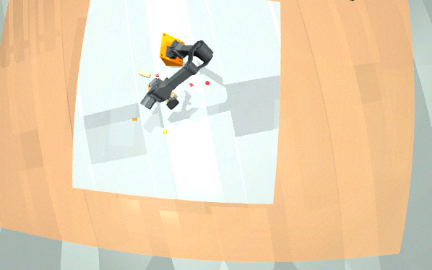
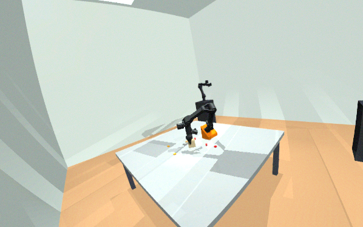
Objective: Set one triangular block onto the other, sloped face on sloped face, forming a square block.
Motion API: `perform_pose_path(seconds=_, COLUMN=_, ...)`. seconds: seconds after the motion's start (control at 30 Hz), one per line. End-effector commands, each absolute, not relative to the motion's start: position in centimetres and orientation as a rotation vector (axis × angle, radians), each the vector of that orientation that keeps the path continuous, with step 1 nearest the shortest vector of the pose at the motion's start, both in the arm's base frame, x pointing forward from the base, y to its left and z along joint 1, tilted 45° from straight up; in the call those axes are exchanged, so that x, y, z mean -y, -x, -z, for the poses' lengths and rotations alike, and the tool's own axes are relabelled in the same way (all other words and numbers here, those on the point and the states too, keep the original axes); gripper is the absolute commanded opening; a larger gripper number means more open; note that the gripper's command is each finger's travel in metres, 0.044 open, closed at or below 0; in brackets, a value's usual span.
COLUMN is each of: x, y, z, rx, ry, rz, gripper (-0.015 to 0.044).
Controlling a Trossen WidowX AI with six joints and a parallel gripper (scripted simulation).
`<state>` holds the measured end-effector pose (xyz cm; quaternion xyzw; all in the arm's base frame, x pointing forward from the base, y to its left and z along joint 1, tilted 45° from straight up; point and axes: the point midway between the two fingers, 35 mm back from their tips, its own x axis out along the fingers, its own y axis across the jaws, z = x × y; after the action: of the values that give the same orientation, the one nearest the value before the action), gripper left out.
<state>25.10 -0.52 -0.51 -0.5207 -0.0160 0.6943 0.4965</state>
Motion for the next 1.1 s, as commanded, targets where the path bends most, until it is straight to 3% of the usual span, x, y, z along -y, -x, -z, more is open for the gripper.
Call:
perform_pose_path(seconds=0.0, x=3.1, y=-25.6, z=-1.7, rx=0.014, ry=1.299, rz=-1.672, gripper=0.044)
perform_pose_path(seconds=0.2, x=7.9, y=-24.7, z=-7.1, rx=-0.035, ry=1.336, rz=-1.673, gripper=0.044)
perform_pose_path(seconds=1.07, x=7.5, y=-24.9, z=-6.6, rx=-0.032, ry=1.329, rz=-1.666, gripper=0.044)
